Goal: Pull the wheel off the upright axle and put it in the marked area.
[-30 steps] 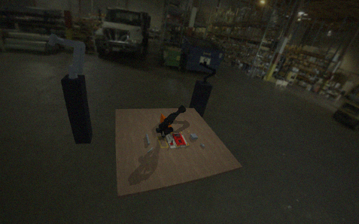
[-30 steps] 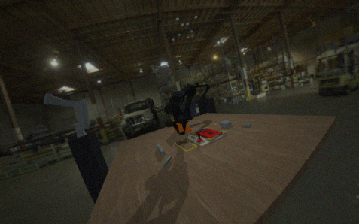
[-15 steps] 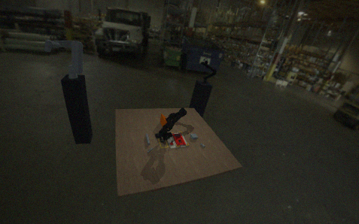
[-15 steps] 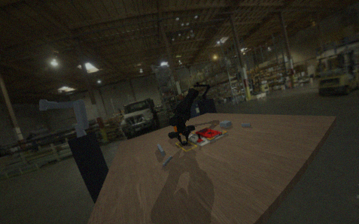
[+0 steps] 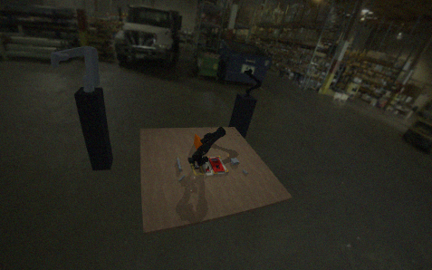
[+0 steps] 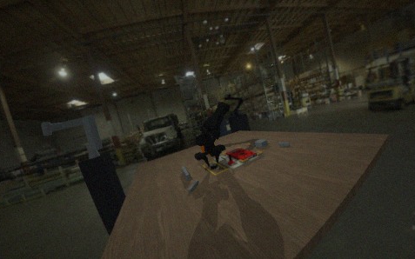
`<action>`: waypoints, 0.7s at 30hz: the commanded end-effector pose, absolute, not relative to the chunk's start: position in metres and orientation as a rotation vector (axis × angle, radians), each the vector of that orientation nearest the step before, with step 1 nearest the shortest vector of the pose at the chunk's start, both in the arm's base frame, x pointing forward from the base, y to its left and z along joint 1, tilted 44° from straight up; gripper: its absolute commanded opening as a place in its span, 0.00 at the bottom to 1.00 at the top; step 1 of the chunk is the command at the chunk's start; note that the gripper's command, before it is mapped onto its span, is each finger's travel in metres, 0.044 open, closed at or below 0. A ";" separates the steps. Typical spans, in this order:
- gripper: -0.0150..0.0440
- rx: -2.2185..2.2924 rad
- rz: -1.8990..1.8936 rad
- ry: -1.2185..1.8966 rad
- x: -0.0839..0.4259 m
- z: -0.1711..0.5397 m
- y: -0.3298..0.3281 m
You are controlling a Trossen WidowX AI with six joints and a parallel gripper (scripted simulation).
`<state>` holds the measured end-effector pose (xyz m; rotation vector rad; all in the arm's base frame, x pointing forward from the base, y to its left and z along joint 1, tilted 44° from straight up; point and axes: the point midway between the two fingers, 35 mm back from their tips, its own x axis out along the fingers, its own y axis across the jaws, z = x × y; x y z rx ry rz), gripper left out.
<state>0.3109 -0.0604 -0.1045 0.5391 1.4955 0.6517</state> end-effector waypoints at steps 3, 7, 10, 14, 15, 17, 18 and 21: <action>0.76 0.533 0.646 1.489 0.314 -0.078 -0.088; 0.76 0.536 0.644 1.489 0.313 -0.065 -0.100; 0.85 0.542 0.632 1.479 0.310 -0.065 -0.100; 1.00 0.538 0.633 1.487 0.278 -0.043 -0.108; 1.00 0.538 0.634 1.488 0.270 -0.037 -0.109; 1.00 0.538 0.637 1.492 0.252 -0.025 -0.110; 1.00 0.538 0.639 1.494 0.243 -0.020 -0.110; 1.00 0.538 0.643 1.496 0.231 -0.013 -0.110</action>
